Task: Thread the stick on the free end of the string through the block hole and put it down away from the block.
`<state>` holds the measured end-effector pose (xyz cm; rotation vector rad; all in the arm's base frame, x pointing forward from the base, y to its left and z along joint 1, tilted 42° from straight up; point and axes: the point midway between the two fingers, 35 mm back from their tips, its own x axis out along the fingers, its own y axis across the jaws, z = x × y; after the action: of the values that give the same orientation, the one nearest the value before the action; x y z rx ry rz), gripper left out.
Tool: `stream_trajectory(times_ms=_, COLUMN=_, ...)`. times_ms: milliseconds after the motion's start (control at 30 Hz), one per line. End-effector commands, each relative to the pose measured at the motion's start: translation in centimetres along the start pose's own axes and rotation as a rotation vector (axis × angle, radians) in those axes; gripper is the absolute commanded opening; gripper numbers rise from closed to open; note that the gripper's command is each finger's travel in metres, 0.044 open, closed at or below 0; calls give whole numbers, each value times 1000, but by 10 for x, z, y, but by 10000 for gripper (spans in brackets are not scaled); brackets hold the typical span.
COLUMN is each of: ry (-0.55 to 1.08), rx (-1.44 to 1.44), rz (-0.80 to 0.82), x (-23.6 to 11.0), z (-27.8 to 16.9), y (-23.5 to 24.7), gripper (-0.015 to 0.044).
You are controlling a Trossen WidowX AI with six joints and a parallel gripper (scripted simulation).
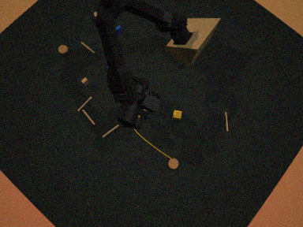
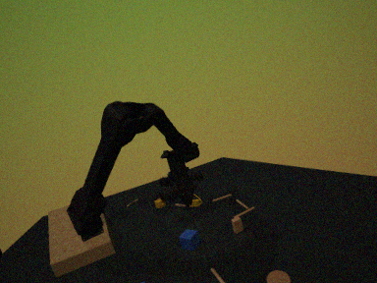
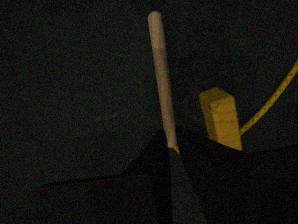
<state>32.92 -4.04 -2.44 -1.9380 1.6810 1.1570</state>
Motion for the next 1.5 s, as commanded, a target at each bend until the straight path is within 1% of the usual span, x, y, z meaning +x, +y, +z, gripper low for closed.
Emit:
stream_trajectory(times_ms=0, ry=-3, rx=-7, rz=3, x=1, z=9, y=0, gripper=0)
stream_trajectory(times_ms=1467, ry=-5, rx=-7, rz=4, x=0, z=68, y=2, gripper=0)
